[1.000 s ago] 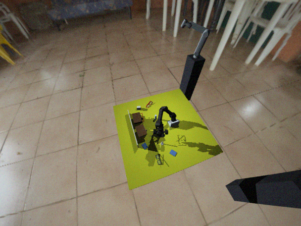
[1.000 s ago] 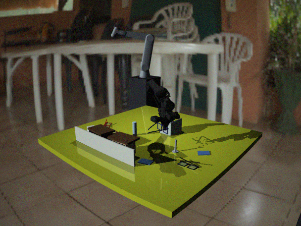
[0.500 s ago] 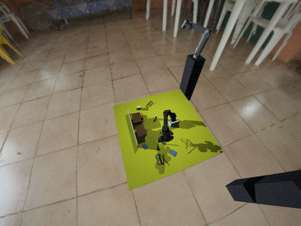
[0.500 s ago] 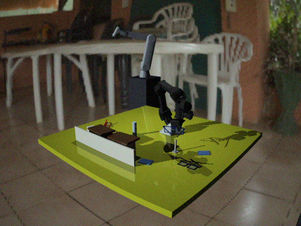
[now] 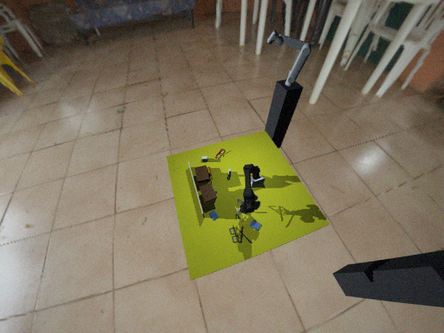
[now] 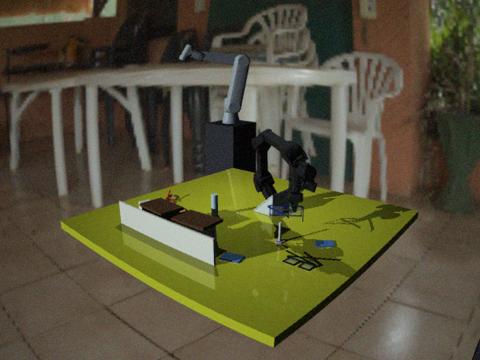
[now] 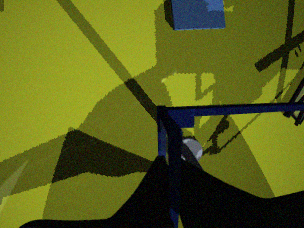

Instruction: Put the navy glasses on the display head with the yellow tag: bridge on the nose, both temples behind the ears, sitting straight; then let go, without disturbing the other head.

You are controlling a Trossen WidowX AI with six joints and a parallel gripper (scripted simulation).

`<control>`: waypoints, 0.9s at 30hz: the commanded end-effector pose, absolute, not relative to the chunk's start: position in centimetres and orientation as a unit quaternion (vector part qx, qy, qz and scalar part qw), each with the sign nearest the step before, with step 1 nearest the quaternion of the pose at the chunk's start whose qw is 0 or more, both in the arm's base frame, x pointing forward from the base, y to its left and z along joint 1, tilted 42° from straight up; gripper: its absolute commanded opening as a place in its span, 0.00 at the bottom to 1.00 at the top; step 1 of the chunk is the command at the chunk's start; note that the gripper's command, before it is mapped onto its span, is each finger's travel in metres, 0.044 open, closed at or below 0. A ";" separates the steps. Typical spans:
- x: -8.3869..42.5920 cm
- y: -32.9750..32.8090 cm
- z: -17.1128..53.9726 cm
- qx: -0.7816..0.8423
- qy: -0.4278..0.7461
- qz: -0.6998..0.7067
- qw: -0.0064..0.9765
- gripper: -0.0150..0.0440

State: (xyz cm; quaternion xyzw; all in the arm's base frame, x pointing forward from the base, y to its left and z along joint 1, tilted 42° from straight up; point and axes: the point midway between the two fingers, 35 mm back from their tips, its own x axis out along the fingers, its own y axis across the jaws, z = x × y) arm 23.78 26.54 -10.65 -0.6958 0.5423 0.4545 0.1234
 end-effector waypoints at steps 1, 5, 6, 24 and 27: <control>23.7 25.4 -12.1 -0.695 0.543 0.457 0.115 0.25; 23.7 24.2 -13.4 -0.695 0.543 0.457 0.115 0.25; 23.7 23.9 -13.7 -0.695 0.543 0.457 0.115 0.25; 22.9 23.0 -15.0 -0.695 0.543 0.457 0.115 0.25; 22.7 23.1 -15.0 -0.695 0.543 0.457 0.115 0.25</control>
